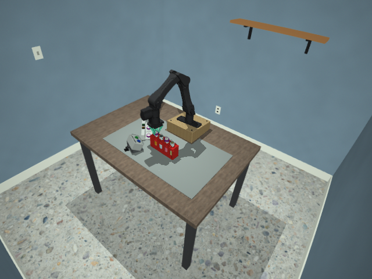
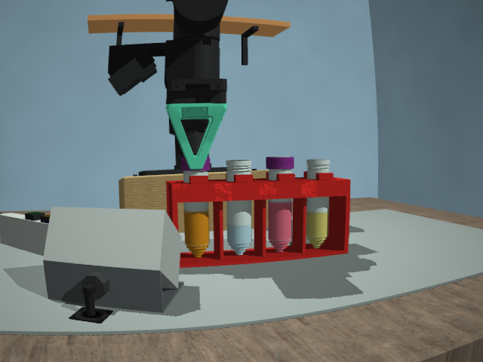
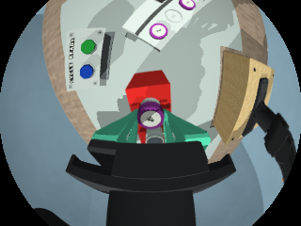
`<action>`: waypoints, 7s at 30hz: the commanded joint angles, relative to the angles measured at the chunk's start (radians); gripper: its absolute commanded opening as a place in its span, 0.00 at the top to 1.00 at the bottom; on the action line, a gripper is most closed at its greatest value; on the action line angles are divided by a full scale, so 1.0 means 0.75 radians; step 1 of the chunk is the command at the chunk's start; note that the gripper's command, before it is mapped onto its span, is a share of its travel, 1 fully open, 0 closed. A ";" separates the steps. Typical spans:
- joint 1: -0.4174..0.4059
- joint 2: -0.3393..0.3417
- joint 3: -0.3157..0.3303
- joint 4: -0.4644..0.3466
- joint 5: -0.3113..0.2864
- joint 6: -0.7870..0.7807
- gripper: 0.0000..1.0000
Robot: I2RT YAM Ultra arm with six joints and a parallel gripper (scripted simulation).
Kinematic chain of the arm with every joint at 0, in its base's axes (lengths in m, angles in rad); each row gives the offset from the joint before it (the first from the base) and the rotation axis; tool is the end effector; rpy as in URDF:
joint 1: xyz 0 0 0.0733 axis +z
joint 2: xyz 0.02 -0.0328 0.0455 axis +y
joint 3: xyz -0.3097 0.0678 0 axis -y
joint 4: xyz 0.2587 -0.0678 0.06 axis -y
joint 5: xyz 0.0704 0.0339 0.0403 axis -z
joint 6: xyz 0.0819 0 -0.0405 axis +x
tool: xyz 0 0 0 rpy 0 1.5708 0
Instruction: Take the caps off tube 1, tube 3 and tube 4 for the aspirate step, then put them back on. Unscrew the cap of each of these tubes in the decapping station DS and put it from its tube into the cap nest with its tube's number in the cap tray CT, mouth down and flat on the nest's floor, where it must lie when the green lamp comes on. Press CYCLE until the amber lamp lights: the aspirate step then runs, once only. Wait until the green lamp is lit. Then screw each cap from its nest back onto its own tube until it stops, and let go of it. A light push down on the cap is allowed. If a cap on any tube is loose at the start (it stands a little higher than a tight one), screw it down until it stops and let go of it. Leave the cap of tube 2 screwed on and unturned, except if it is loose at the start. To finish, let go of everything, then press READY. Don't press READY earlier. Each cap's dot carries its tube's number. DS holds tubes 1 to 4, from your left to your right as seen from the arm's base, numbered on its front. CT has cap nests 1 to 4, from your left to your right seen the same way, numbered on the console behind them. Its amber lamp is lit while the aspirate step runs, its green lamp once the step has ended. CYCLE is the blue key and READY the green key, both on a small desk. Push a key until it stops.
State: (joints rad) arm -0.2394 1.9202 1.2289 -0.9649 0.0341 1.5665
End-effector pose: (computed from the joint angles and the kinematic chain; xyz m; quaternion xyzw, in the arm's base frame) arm 0.3400 -0.0847 0.1394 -0.7839 -0.6192 0.0397 0.0231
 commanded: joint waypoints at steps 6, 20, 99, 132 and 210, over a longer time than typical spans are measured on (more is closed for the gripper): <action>0.003 -0.008 0.019 0.000 0.001 -0.369 1.00; 0.003 -0.009 0.020 -0.001 0.001 -1.236 1.00; 0.004 -0.014 0.033 -0.020 0.001 -3.538 0.51; 0.005 -0.022 0.044 -0.039 0.001 -2.085 1.00; -1.093 -0.107 0.224 -0.236 0.060 -2.364 1.00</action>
State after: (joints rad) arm -1.0615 1.8473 1.3815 -1.1423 0.0814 -0.1925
